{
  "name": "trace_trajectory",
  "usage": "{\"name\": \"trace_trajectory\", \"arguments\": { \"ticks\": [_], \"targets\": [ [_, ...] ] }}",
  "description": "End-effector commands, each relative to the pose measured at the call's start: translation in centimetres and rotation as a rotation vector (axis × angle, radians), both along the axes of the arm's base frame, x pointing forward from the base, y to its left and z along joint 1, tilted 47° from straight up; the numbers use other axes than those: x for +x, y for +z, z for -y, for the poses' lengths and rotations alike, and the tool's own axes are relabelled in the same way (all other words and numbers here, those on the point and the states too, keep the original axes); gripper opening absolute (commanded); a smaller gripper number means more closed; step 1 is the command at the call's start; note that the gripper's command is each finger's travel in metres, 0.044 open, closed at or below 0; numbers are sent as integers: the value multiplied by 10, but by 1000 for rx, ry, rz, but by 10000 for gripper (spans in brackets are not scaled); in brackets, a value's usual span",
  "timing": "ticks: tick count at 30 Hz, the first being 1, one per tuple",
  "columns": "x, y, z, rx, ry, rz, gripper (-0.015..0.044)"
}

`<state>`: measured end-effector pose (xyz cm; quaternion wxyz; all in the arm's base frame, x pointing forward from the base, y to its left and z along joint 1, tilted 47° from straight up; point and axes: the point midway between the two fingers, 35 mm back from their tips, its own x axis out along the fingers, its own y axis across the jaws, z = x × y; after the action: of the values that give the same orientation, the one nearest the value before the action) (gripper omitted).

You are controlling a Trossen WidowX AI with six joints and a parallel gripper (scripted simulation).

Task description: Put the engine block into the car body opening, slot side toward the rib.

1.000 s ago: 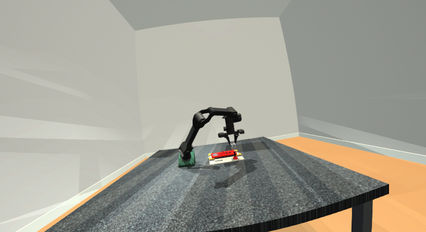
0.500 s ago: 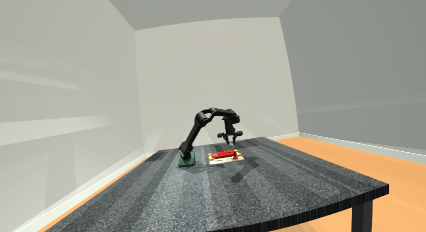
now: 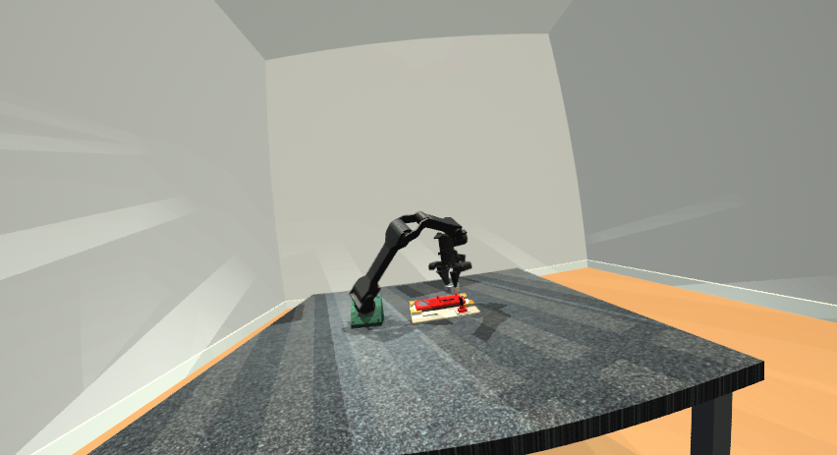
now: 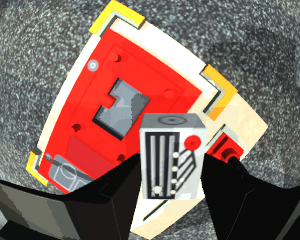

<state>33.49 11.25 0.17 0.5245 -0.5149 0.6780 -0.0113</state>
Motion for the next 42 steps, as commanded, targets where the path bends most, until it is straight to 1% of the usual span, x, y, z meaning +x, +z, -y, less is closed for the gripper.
{"name": "trace_trajectory", "arguments": {
  "ticks": [1, 16, 19, 25, 42],
  "targets": [
    [-4, -11, -3, 7, -86, 78, 0],
    [-16, -45, -14, 35, -415, 407, 0],
    [-17, -48, -15, 38, -447, 440, 0],
    [-17, -48, -16, 42, -485, 479, 157],
    [-17, -48, -16, 38, -452, 445, 159]
  ]
}}
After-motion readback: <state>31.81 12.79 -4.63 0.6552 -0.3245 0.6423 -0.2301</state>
